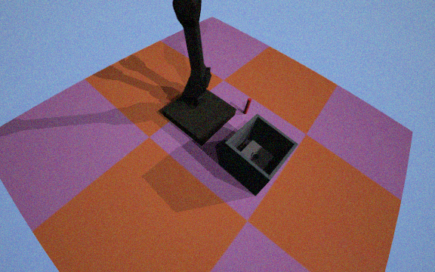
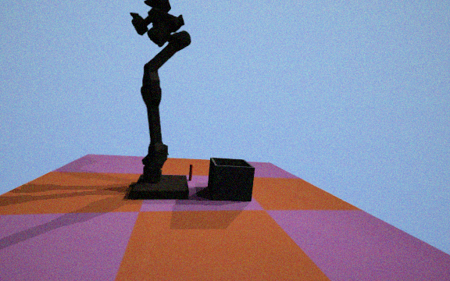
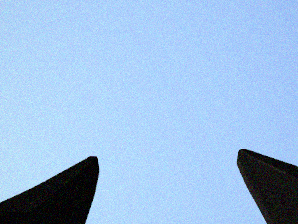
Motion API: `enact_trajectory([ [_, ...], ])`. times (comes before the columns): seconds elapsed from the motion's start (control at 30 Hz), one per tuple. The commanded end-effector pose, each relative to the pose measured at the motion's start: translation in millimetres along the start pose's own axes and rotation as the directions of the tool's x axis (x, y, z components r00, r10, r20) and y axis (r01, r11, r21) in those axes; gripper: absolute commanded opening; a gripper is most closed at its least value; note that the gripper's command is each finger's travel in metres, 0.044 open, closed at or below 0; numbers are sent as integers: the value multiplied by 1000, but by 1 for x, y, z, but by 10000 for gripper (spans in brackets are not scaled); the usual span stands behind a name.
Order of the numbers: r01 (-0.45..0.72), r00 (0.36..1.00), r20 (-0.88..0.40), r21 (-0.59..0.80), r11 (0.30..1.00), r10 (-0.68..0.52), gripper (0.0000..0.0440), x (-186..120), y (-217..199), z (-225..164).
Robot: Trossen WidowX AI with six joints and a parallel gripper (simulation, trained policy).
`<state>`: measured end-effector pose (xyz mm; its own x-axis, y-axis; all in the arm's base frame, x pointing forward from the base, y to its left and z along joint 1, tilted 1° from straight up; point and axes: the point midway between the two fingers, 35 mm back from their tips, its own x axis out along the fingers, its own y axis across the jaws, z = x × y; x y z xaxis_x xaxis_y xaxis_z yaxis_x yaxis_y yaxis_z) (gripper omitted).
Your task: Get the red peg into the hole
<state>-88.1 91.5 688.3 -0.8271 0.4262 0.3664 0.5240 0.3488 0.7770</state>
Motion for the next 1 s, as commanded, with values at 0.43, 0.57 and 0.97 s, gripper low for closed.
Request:
enact_trajectory([
  [0.43,-240,962,-27,388,890,271,440,-32,62,18],
  [0.57,-295,936,-22,489,821,350,440,-45,78,24],
  [0.97,-397,813,8,740,543,583,440,-93,122,41],
])
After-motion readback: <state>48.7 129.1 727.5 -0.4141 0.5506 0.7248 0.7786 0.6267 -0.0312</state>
